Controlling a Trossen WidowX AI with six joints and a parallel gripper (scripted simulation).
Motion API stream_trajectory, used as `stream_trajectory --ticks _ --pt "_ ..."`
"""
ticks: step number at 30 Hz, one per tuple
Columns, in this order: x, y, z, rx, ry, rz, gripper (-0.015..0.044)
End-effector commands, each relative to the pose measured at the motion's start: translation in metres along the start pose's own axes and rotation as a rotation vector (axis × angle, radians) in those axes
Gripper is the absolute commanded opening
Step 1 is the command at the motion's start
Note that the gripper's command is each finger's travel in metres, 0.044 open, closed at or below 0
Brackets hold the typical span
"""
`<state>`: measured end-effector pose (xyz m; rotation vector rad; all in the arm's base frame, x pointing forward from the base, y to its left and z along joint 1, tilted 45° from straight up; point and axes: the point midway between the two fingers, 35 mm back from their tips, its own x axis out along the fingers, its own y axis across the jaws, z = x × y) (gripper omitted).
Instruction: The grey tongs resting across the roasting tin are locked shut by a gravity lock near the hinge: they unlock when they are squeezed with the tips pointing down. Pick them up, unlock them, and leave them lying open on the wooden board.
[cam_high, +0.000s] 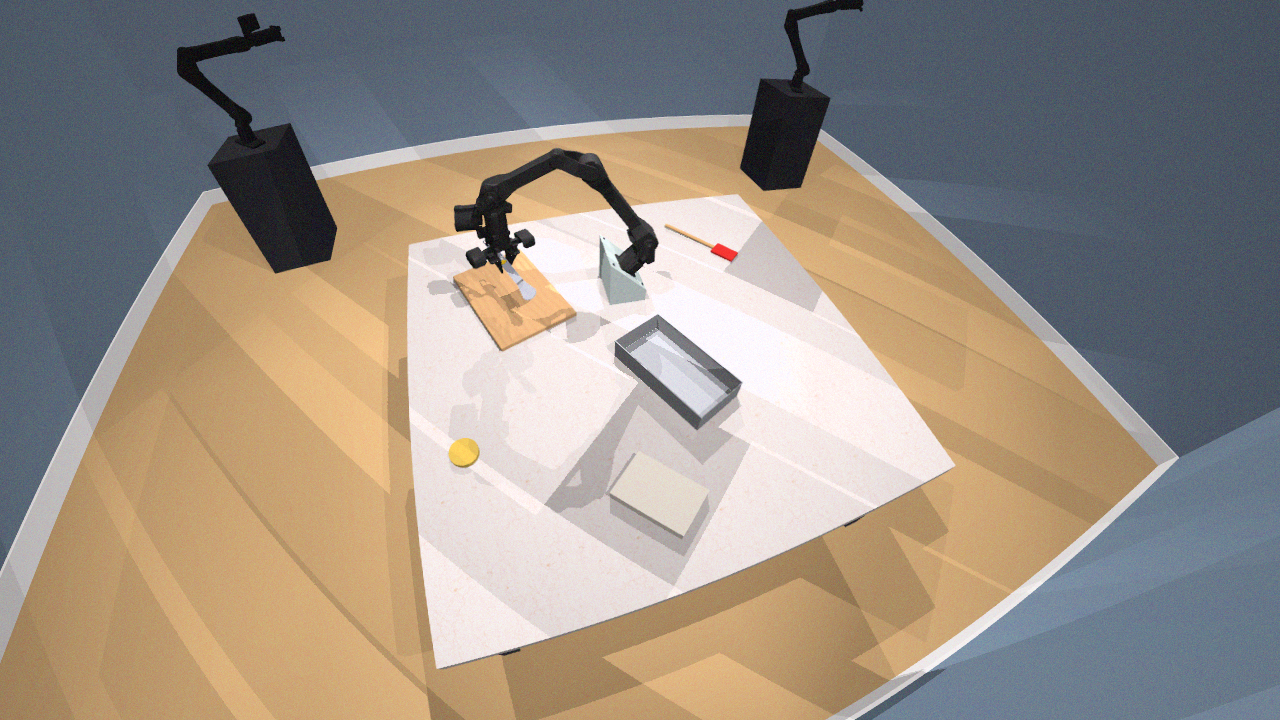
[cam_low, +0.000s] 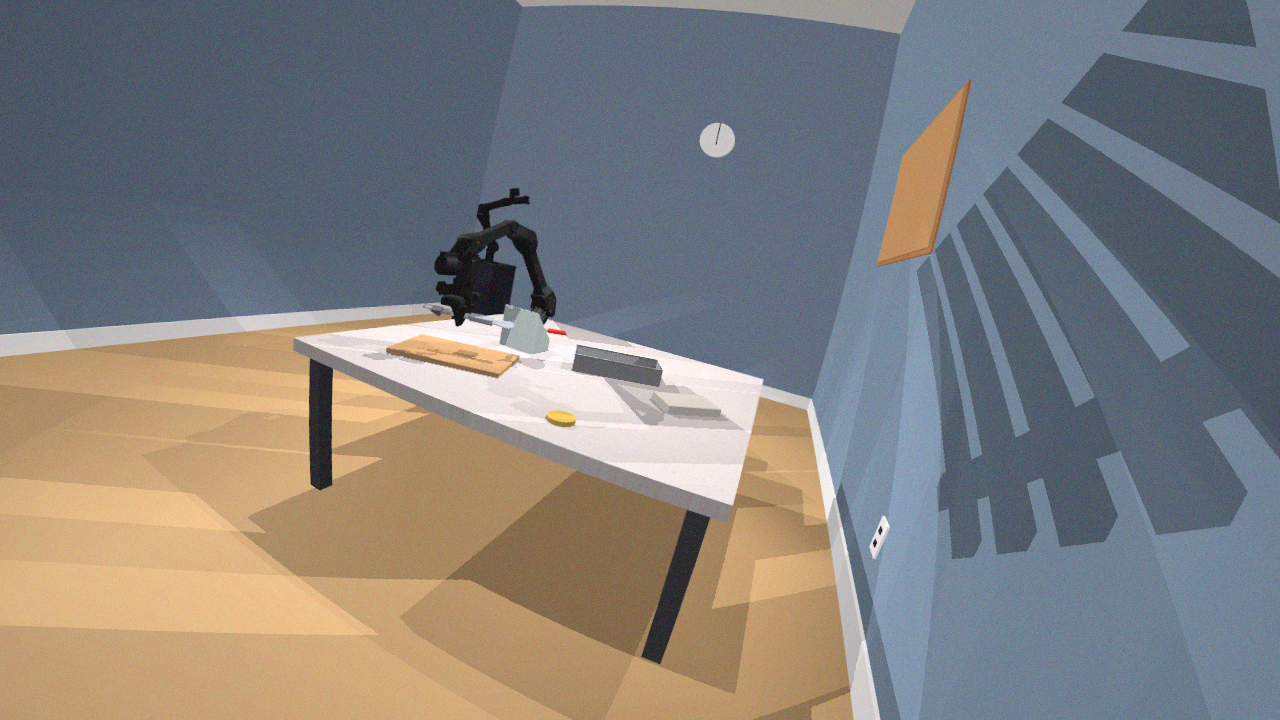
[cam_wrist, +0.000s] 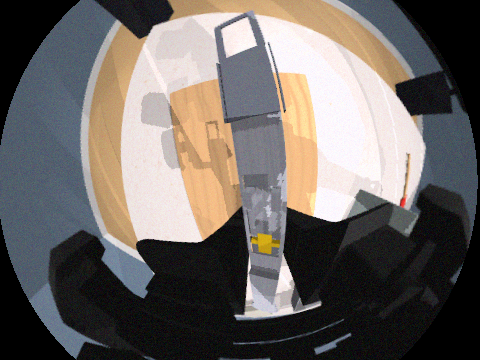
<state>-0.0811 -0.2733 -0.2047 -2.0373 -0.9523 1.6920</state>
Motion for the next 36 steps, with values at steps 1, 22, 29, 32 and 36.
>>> stream_trajectory --ticks 1,22,29,32,36 --pt "0.006 0.000 0.001 -0.004 -0.003 0.000 -0.0150" --pt "0.040 -0.003 -0.001 -0.004 -0.003 -0.001 -0.0150" --pt "0.052 -0.004 -0.002 -0.004 -0.003 -0.001 -0.0150" --pt "0.055 -0.005 -0.002 -0.003 -0.003 -0.001 -0.0150" --pt "0.055 -0.005 -0.003 0.000 0.001 -0.003 -0.0124"
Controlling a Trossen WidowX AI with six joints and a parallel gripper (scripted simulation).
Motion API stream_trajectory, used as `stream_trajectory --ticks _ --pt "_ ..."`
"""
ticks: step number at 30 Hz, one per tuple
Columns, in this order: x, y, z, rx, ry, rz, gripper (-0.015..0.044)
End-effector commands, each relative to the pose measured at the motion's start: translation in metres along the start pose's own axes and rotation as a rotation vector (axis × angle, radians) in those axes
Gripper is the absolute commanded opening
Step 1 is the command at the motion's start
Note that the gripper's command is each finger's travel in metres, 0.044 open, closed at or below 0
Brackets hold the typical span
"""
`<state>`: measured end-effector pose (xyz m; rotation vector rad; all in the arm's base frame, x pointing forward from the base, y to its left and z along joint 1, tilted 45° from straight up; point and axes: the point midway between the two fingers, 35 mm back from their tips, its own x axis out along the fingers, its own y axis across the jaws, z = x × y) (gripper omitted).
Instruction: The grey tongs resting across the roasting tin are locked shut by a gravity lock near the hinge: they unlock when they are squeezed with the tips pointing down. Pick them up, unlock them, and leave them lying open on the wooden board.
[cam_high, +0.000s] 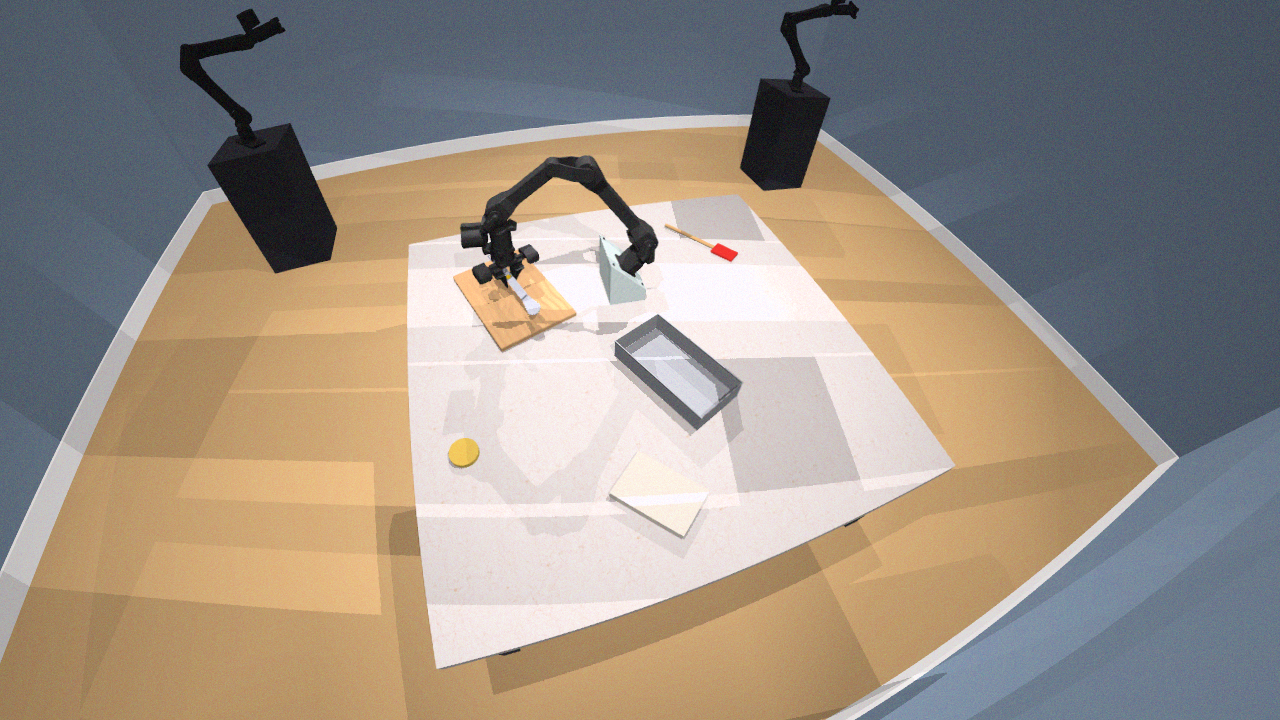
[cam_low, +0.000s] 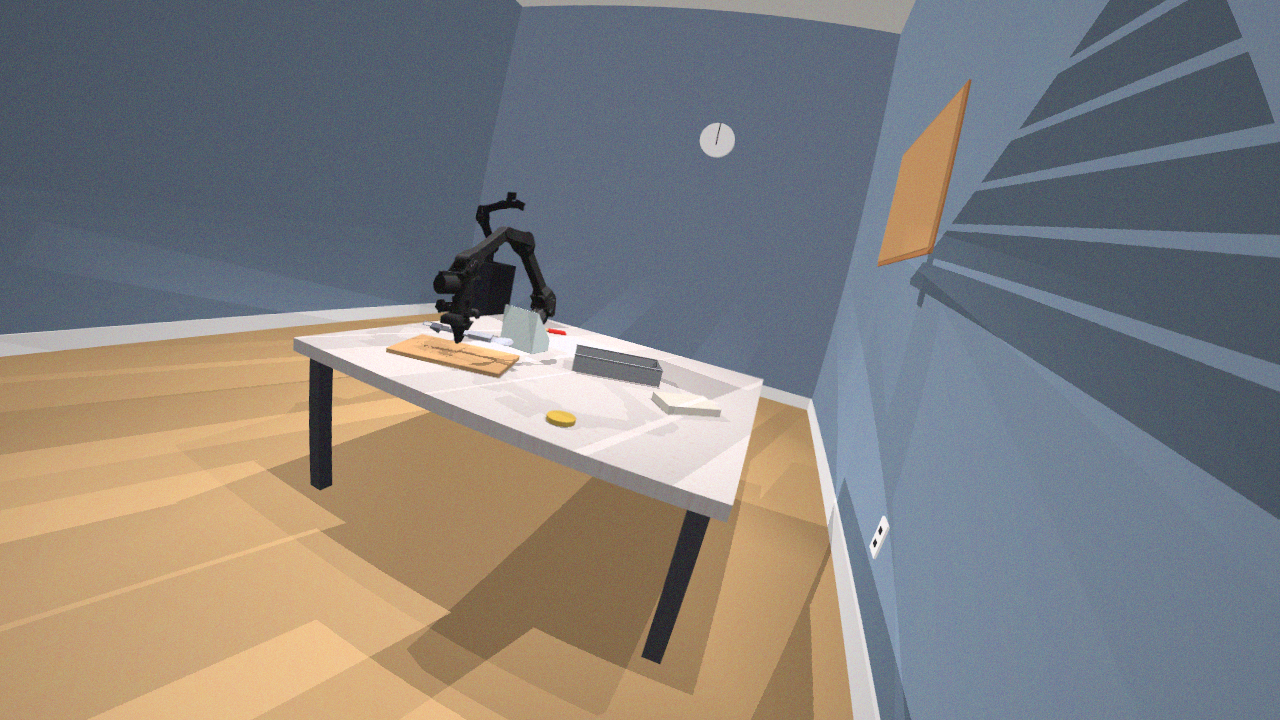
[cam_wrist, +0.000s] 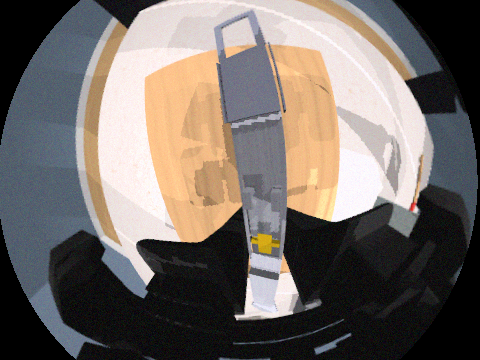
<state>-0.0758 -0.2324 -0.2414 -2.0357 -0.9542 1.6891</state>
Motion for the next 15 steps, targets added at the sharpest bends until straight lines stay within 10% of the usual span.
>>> stream_trajectory --ticks 1,15 --pt "-0.0002 0.0000 0.0000 0.000 0.000 0.000 -0.0097" --pt "-0.0002 0.0000 0.0000 0.000 0.000 0.000 0.0270"
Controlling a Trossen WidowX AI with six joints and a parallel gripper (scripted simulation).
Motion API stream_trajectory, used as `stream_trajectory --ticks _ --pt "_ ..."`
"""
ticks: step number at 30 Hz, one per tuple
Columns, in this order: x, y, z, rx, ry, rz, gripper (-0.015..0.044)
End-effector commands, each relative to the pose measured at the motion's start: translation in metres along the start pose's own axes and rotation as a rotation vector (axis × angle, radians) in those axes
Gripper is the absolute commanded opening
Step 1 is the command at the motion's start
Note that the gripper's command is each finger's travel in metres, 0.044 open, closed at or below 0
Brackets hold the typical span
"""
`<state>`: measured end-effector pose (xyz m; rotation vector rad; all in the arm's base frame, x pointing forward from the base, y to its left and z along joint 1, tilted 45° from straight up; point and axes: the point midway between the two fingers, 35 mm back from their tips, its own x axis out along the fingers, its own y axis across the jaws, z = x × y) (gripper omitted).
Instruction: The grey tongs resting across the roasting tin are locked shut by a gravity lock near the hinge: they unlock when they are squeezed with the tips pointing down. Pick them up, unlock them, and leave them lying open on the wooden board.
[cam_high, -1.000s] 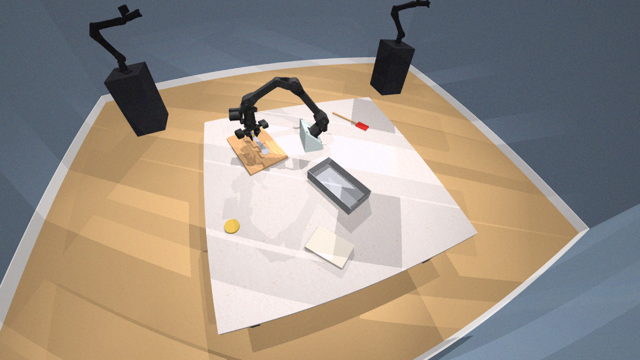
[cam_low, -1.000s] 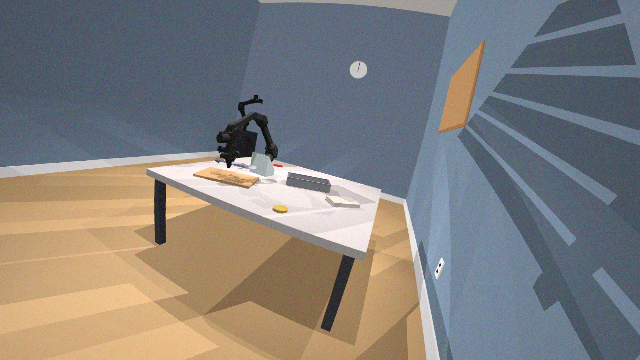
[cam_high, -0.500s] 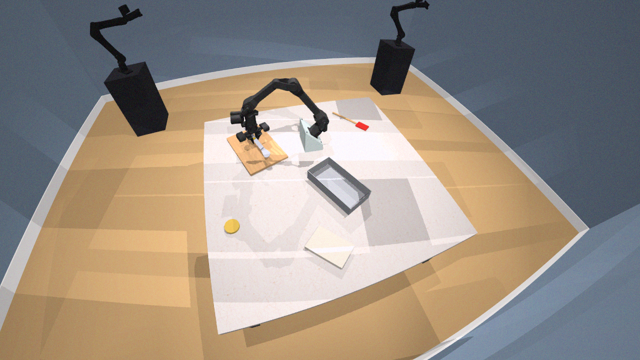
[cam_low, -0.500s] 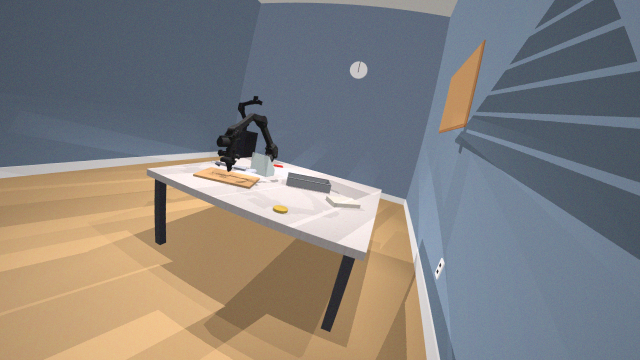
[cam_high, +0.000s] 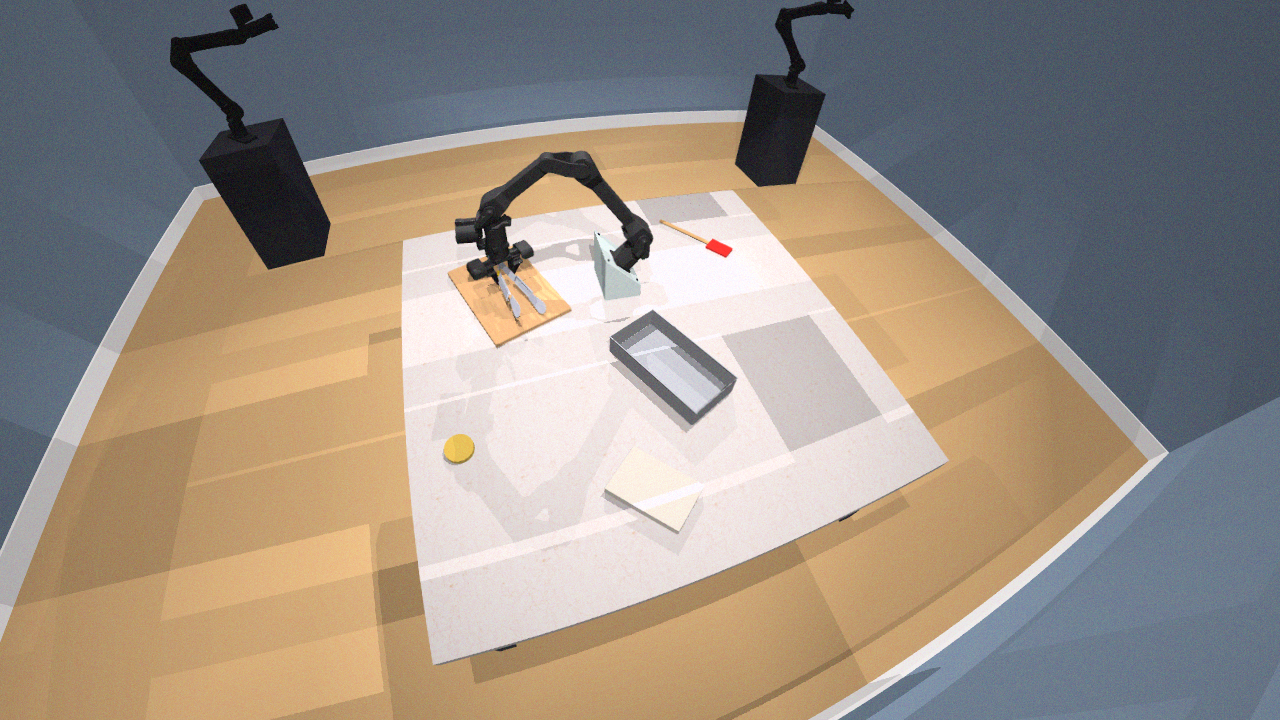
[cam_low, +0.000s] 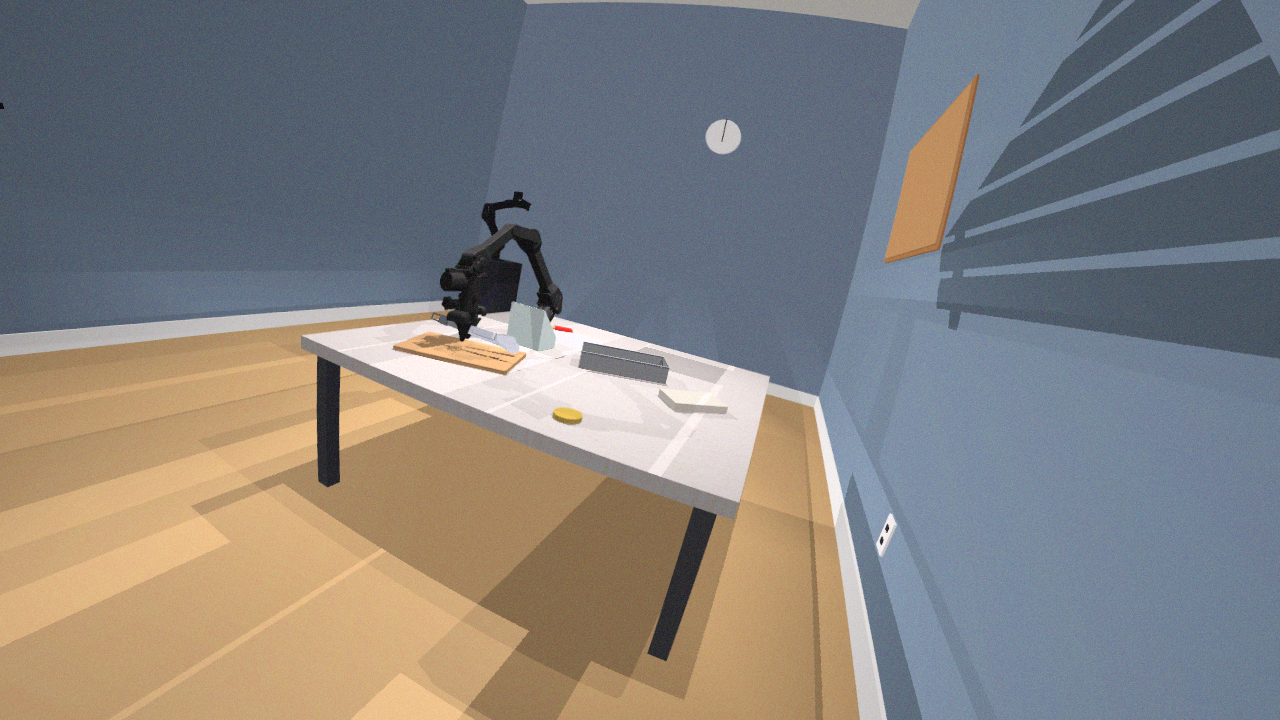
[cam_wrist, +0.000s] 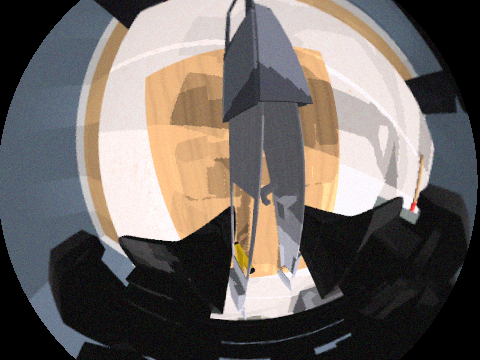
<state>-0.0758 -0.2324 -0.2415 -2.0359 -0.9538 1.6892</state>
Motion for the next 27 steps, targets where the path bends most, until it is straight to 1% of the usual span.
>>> stream_trajectory --ticks 1,6,7,10,13,18,22,24,27 --pt "0.000 0.000 0.000 0.000 0.000 0.000 0.0296" --pt "0.000 0.000 0.000 0.000 0.000 0.000 0.0427" --pt "0.000 0.000 0.000 0.000 0.000 0.000 0.0440" --pt "-0.006 -0.005 0.001 0.000 0.000 0.000 0.0440" --pt "-0.027 -0.023 0.004 0.000 -0.001 -0.001 0.0440" --pt "-0.074 -0.079 0.007 -0.001 -0.002 -0.004 0.0440" --pt "-0.103 -0.131 0.004 -0.001 -0.002 -0.009 0.0440" --pt "-0.111 -0.148 0.002 -0.001 -0.002 -0.011 0.0440" --pt "-0.112 -0.150 0.002 -0.002 -0.002 -0.011 0.0440"
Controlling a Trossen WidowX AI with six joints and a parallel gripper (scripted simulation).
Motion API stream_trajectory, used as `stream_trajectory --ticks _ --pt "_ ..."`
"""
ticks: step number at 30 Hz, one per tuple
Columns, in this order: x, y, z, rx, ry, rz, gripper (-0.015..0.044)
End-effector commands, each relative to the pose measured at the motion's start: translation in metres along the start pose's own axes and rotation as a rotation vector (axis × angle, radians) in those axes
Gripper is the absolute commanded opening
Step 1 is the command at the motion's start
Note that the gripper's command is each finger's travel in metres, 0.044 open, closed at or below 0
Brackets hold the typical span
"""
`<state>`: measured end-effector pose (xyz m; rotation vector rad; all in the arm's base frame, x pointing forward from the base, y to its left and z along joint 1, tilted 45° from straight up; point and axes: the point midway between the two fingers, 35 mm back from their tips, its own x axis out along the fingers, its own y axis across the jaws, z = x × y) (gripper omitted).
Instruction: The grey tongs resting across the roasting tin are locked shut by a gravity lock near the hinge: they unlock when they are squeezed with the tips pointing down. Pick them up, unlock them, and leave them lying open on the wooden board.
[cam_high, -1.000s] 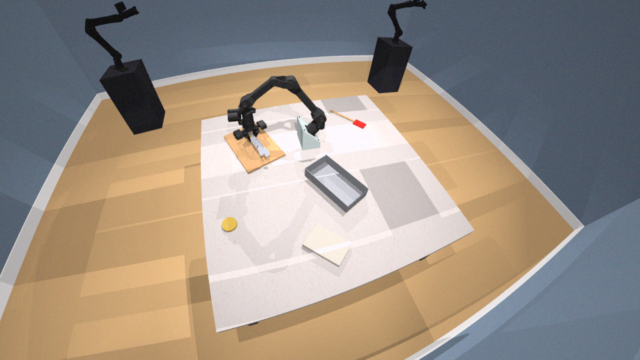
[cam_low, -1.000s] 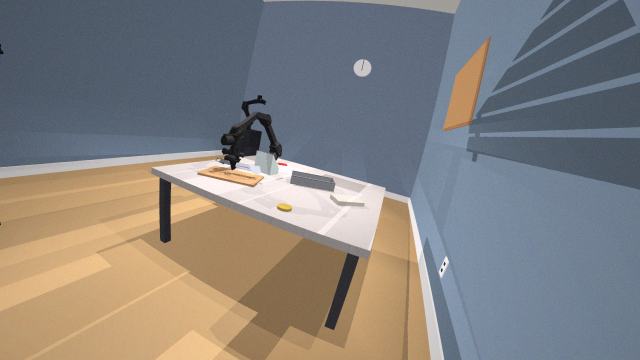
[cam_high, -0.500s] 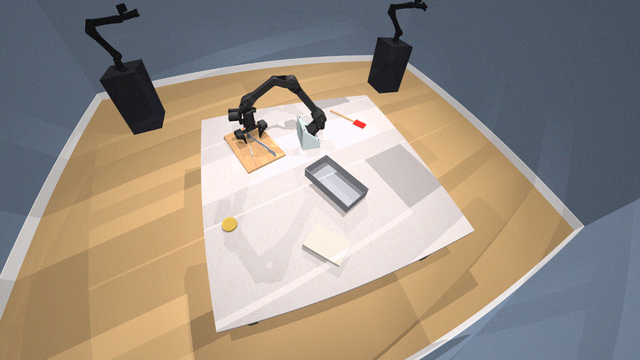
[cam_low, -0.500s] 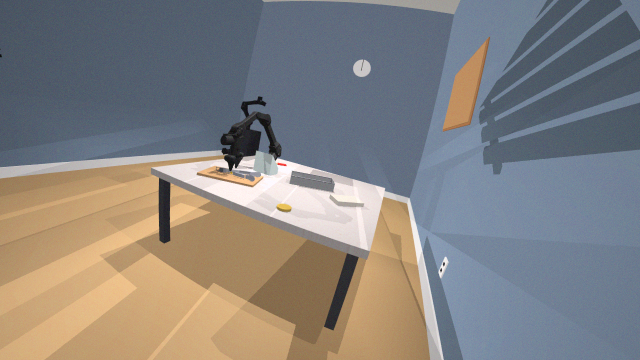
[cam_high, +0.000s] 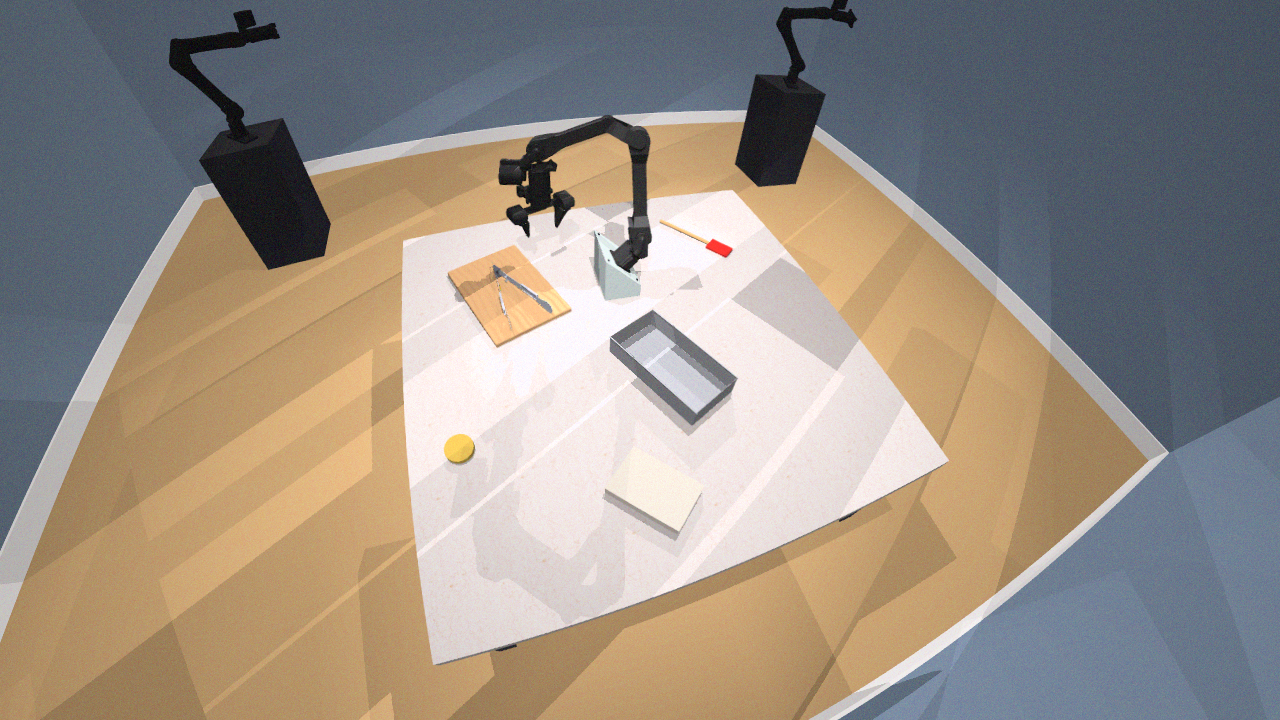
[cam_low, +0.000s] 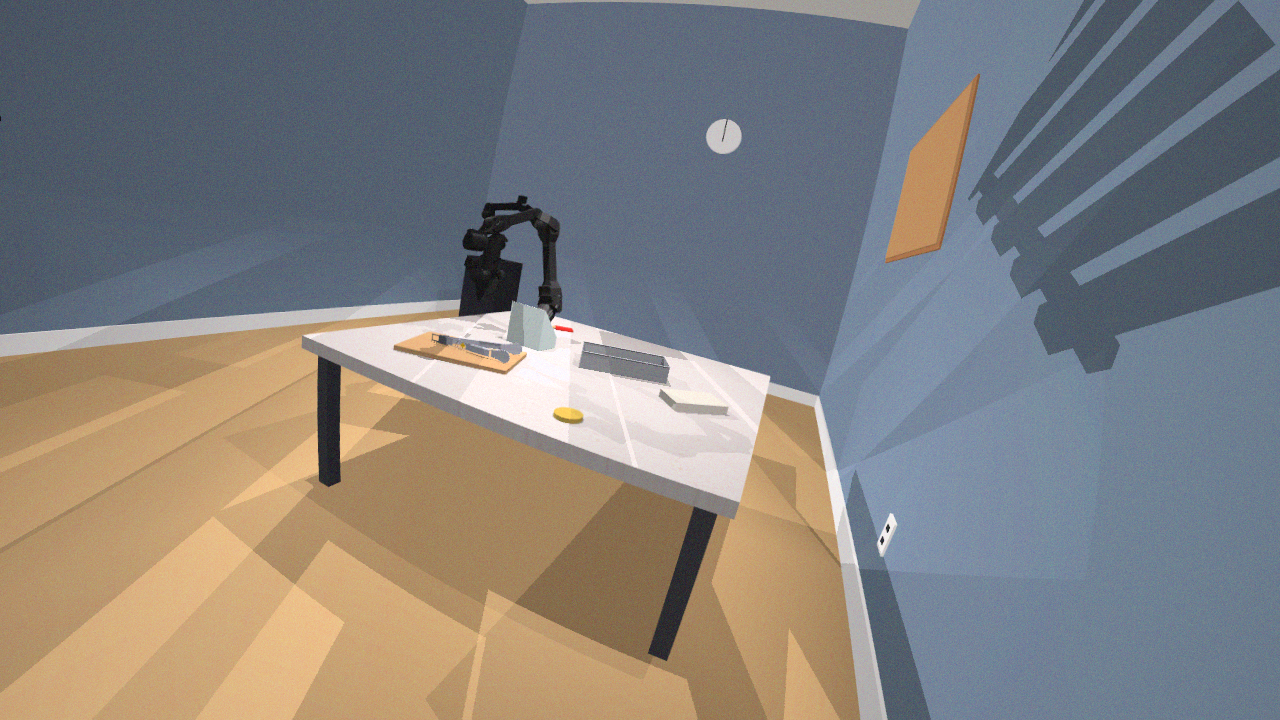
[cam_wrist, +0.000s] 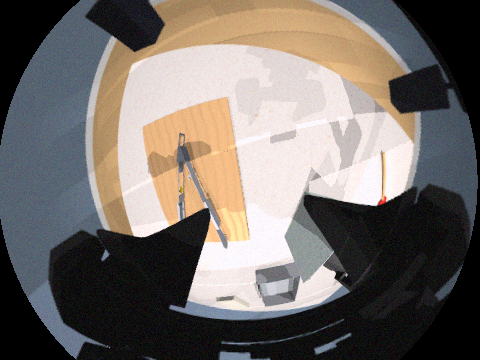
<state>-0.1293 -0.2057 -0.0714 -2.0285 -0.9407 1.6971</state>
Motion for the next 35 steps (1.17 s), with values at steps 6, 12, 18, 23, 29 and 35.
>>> stream_trajectory --ticks 6,12,18,23,29,35 --pt "-0.027 -0.006 -0.003 -0.007 0.001 -0.006 0.0440" --pt "-0.051 -0.006 -0.004 -0.001 0.001 0.001 0.0440" --pt "-0.051 -0.006 -0.004 -0.001 0.001 0.001 0.0440" --pt "-0.051 -0.006 -0.004 -0.001 0.001 0.001 0.0440" --pt "-0.051 -0.006 -0.004 -0.001 0.001 0.001 0.0440" --pt "-0.051 -0.006 -0.004 -0.001 0.001 0.001 0.0440"
